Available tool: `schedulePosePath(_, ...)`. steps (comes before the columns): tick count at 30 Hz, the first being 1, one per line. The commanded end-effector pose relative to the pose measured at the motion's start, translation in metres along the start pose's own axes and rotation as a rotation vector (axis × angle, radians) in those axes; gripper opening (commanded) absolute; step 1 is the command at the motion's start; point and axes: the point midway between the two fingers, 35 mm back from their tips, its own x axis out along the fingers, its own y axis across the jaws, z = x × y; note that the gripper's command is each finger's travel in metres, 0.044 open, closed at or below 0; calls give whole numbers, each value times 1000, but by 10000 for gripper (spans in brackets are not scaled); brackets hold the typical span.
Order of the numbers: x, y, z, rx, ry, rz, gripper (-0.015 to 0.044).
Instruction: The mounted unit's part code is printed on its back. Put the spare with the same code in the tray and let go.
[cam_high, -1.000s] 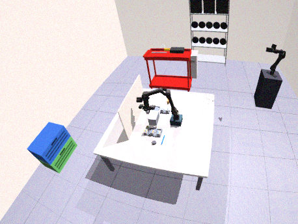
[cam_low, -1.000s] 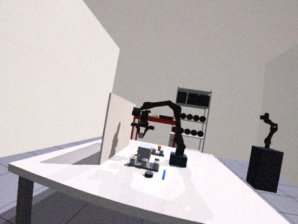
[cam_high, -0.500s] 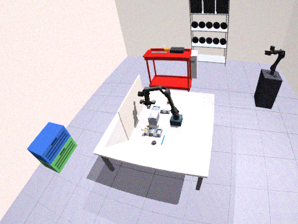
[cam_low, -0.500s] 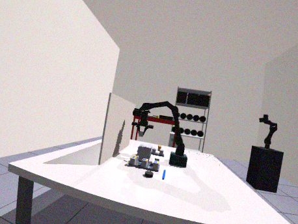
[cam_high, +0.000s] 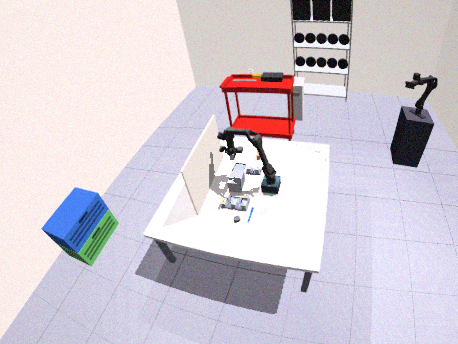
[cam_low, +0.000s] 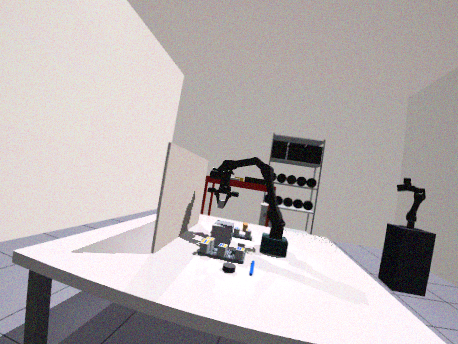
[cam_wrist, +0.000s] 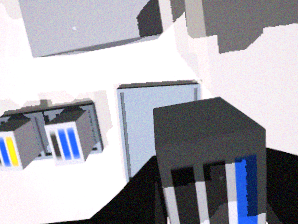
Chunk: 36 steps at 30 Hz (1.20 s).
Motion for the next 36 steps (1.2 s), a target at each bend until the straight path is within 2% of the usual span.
schedulePosePath(1,0,5,-21,-11,6,3,0)
schedulePosePath(7,1,17,-53,-24,8,8,0)
schedulePosePath(36,26,13,-56,-25,8,8,0)
